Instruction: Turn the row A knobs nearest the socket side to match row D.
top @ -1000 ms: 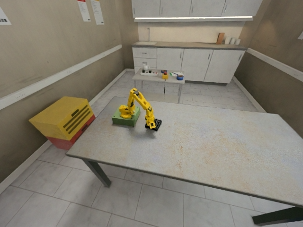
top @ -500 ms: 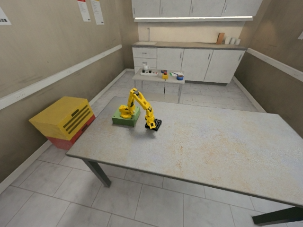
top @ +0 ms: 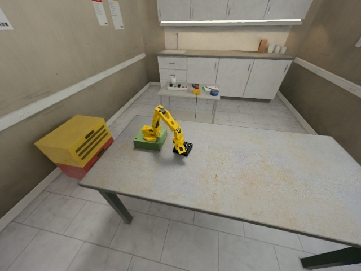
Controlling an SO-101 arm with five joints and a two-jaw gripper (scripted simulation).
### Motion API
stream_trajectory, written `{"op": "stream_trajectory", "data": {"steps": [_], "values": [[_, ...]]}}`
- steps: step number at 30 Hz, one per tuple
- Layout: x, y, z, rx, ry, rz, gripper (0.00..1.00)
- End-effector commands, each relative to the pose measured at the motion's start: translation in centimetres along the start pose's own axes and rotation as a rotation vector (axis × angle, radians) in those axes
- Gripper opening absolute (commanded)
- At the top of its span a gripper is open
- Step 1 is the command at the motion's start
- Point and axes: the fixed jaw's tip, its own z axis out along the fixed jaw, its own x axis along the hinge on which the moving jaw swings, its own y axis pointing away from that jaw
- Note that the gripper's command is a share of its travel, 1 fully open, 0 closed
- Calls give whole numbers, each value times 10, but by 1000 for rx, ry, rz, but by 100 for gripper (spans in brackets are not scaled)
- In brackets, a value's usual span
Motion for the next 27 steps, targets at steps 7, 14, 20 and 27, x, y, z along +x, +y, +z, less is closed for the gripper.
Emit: {"op": "stream_trajectory", "data": {"steps": [7, 14, 20, 27], "values": [[2, -3, 2, 5, 8, -135, 1], [3, -3, 2, 4, 8, -257, 1], [3, -3, 2, 4, 9, -327, 1], [4, -3, 2, 3, 9, -449, 1]]}}
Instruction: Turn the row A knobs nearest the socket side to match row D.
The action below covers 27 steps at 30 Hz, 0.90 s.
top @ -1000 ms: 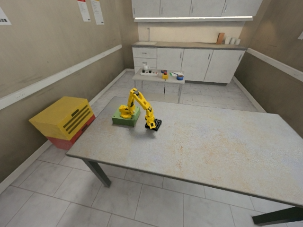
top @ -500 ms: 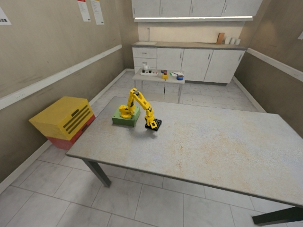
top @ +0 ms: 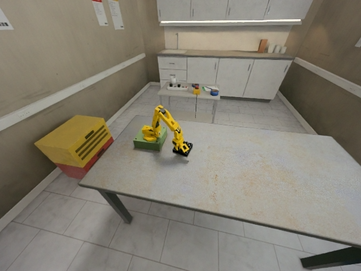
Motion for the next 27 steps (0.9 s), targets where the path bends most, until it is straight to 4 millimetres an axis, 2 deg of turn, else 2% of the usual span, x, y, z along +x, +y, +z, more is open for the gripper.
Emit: {"op": "stream_trajectory", "data": {"steps": [1, 27], "values": [[2, -2, 2, 3, 12, -65, 1], [4, -2, 2, 0, 13, -449, 1]]}}
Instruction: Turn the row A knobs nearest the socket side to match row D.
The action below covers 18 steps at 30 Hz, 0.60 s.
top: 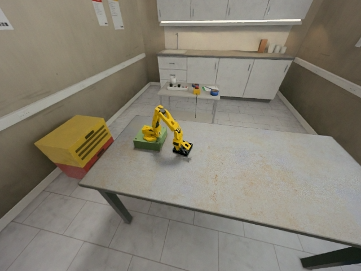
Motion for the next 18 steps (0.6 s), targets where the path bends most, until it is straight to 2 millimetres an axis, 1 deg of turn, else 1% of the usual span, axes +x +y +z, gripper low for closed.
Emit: {"op": "stream_trajectory", "data": {"steps": [1, 11, 13, 18], "values": [[2, 0, 2, -3, 13, -63, 1], [3, -1, 2, -4, 13, -238, 1], [3, -1, 2, -4, 13, -238, 1], [4, -1, 2, -4, 13, -325, 1]]}}
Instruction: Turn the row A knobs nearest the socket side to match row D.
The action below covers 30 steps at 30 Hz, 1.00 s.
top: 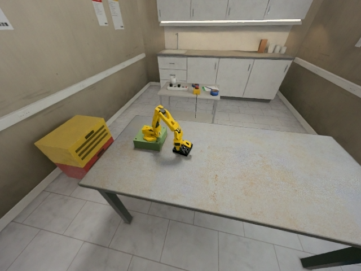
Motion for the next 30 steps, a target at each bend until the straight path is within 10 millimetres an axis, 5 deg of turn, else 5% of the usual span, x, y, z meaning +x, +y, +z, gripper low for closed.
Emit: {"op": "stream_trajectory", "data": {"steps": [1, 30], "values": [[2, 0, 2, -7, 14, -66, 1], [5, 0, 2, -10, 12, -502, 1]]}}
